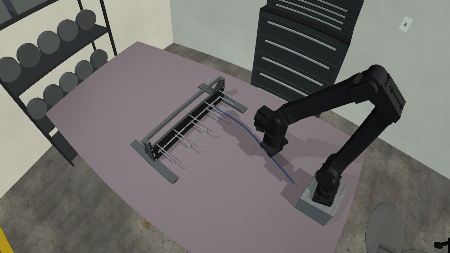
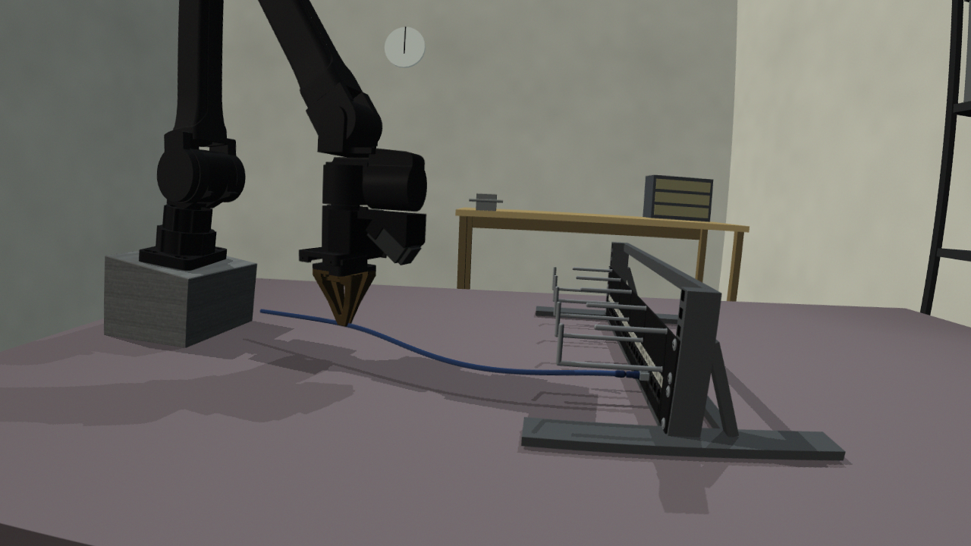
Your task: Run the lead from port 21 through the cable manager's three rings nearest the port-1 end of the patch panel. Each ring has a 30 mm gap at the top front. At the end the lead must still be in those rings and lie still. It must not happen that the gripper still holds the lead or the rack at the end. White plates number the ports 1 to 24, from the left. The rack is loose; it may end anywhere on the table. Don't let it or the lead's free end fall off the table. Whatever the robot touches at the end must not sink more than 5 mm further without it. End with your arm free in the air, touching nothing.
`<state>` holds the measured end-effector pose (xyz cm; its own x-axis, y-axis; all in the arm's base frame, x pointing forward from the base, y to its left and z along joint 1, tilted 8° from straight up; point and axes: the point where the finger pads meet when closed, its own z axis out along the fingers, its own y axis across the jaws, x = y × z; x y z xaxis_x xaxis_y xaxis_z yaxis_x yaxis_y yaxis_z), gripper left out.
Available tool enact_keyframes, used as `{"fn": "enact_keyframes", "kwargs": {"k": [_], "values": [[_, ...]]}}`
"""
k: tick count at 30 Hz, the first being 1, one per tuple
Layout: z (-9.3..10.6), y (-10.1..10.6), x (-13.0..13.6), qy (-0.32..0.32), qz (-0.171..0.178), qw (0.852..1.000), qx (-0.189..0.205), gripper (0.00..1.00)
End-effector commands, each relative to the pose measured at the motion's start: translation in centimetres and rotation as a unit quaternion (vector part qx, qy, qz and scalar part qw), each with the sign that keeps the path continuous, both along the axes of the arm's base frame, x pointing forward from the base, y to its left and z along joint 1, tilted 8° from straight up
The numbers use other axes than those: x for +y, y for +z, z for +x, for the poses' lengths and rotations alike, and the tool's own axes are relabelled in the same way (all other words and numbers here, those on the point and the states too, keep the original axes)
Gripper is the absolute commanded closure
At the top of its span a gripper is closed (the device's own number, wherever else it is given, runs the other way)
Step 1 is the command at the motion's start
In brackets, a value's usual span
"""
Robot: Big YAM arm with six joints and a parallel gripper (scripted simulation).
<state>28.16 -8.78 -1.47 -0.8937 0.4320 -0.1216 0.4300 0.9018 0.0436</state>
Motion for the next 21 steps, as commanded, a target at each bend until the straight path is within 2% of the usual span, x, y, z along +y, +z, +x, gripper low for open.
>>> {"fn": "enact_keyframes", "kwargs": {"k": [1, 3, 8, 9, 12, 16, 18, 19, 21], "values": [[3.4, 2.3, -0.3, -0.03, -0.008, 0.999, -0.027, 1.0], [4.7, 2.7, 0.8, -0.059, -0.002, 0.998, -0.022, 1.0], [9.6, 5.6, 4.2, -0.167, 0.016, 0.985, -0.026, 1.0], [9.9, 5.8, 4.3, -0.167, 0.016, 0.985, -0.026, 1.0], [13.6, 7.9, 6.9, -0.244, 0.03, 0.969, -0.029, 1.0], [18.0, 10.5, 10.1, -0.313, 0.045, 0.948, -0.031, 1.0], [18.0, 10.5, 10.1, -0.313, 0.045, 0.948, -0.031, 1.0], [19.7, 11.5, 11.2, -0.356, 0.051, 0.933, -0.033, 1.0], [22.6, 13.2, 13.1, -0.392, 0.059, 0.917, -0.034, 1.0]]}}
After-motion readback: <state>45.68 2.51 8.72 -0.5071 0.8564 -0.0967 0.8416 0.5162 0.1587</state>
